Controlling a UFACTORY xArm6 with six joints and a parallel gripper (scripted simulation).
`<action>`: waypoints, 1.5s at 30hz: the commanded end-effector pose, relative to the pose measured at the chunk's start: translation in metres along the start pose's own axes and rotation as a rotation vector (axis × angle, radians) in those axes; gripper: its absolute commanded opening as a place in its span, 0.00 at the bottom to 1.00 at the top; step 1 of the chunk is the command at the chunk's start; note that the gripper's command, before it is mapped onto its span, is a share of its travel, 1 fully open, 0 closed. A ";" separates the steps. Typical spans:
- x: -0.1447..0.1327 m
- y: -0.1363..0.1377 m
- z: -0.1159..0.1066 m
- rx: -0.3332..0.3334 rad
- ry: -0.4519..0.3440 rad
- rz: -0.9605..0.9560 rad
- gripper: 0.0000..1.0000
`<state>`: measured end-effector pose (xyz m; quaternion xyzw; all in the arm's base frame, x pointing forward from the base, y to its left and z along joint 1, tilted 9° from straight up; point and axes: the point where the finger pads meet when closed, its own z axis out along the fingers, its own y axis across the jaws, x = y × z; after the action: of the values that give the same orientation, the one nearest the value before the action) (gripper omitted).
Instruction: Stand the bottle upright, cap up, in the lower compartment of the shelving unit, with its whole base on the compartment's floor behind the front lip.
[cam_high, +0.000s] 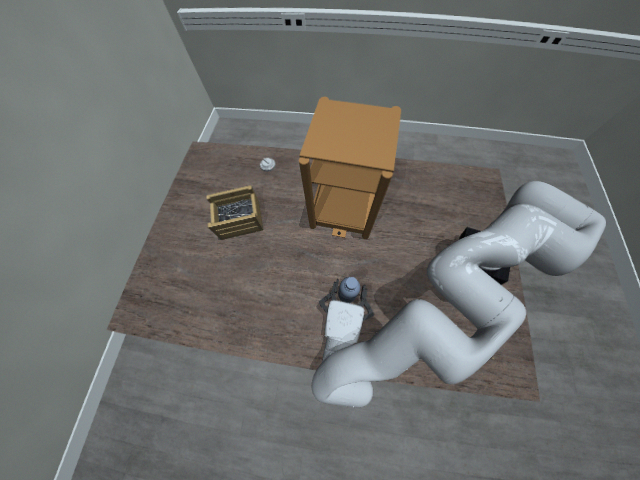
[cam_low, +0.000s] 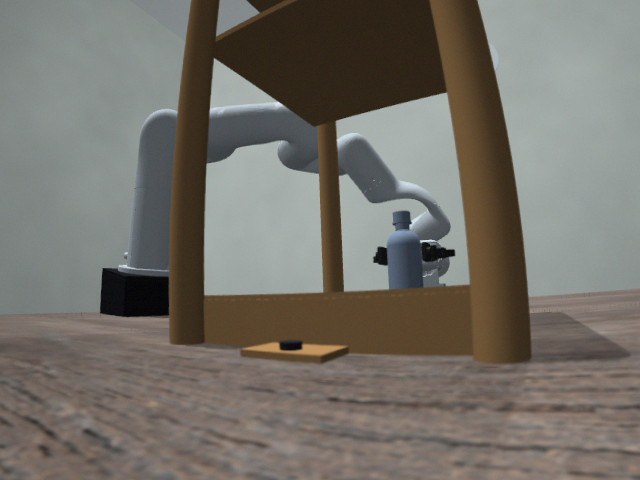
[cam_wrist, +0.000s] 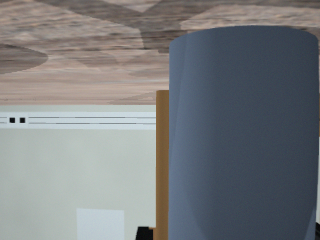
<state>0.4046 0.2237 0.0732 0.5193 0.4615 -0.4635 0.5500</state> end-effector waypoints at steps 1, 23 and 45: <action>0.000 0.001 -0.001 0.000 0.003 0.003 0.85; 0.001 0.001 -0.001 0.000 0.003 0.003 0.85; 0.001 0.001 -0.001 0.000 0.003 0.003 0.00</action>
<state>0.4049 0.2237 0.0712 0.5193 0.4615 -0.4635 0.5500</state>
